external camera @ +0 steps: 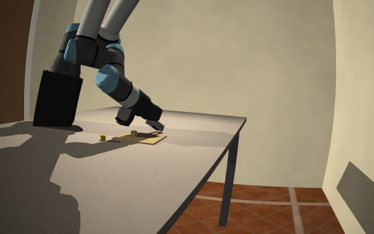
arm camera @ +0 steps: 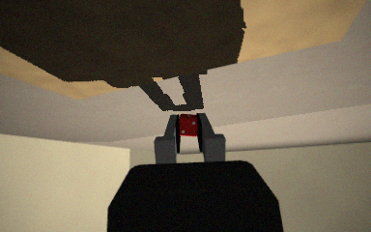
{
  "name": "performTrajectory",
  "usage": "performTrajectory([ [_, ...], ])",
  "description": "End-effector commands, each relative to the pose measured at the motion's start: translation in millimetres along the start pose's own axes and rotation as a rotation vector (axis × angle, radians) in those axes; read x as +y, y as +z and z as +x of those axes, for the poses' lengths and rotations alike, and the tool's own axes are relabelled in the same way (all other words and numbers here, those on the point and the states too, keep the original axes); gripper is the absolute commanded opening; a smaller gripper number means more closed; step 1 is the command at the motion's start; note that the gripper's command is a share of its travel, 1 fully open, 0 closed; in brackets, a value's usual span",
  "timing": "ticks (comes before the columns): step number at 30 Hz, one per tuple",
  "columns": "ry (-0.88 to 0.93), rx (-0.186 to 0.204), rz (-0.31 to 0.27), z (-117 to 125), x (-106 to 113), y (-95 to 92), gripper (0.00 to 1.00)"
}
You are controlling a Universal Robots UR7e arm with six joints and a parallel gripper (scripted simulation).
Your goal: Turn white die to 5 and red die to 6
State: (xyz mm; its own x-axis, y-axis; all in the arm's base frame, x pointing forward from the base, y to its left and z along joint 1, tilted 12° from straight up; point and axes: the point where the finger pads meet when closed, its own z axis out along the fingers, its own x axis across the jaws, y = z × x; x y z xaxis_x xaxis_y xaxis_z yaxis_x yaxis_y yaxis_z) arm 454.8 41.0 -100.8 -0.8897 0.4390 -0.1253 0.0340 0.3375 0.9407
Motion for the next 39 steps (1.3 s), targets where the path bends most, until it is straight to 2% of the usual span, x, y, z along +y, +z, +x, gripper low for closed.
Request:
performTrajectory([
  [1, -0.001, -0.001, 0.0, -0.3, 0.2, -0.2, 0.34],
  [3, -0.001, -0.001, 0.0, -0.3, 0.2, -0.2, 0.34],
  [4, -0.001, -0.001, 0.0, -0.3, 0.2, -0.2, 0.4],
  [8, -0.001, -0.001, 0.0, -0.3, 0.2, -0.2, 0.4],
  [9, -0.001, -0.001, 0.0, -0.3, 0.2, -0.2, 0.46],
  [11, -0.001, -0.001, 0.0, -0.3, 0.2, -0.2, 0.46],
  [12, -0.001, -0.001, 0.0, -0.3, 0.2, -0.2, 0.52],
  [14, -0.001, -0.001, 0.0, -0.3, 0.2, -0.2, 0.52],
  [15, -0.001, -0.001, 0.0, -0.3, 0.2, -0.2, 0.58],
  [17, -0.001, -0.001, 0.0, -0.3, 0.2, -0.2, 0.58],
  [18, -0.001, -0.001, 0.0, -0.3, 0.2, -0.2, 0.64],
  [39, -0.001, -0.001, 0.0, -0.3, 0.2, -0.2, 0.64],
])
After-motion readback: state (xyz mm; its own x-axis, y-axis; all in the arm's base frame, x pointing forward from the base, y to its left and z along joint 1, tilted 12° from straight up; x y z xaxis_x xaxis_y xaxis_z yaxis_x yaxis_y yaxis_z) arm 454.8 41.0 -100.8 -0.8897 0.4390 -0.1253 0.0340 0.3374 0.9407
